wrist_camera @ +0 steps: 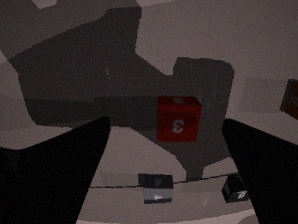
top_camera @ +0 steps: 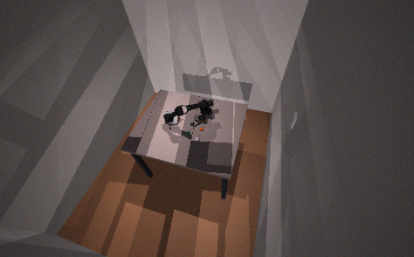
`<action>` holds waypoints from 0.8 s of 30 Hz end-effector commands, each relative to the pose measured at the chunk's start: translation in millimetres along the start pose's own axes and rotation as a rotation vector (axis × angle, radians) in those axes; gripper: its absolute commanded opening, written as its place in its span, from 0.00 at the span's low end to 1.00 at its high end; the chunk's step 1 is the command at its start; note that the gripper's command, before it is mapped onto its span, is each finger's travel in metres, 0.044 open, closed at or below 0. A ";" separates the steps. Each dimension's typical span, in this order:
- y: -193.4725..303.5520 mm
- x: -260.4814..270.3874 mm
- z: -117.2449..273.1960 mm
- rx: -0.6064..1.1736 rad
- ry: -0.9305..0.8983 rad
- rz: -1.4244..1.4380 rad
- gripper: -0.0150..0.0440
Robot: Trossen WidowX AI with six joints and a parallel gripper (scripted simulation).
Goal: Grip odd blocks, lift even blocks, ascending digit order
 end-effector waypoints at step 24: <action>1.6 -0.7 -18.7 0.002 0.007 0.004 0.46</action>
Point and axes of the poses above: the point midway between the two fingers, 35 mm back from their tips, its own z axis back along the fingers, its own x axis across the jaws, y = z × x, the point moved 8 cm from there along z, back along the fingers, and after that the axes turned 12 degrees about z, right-handed, at the moved point
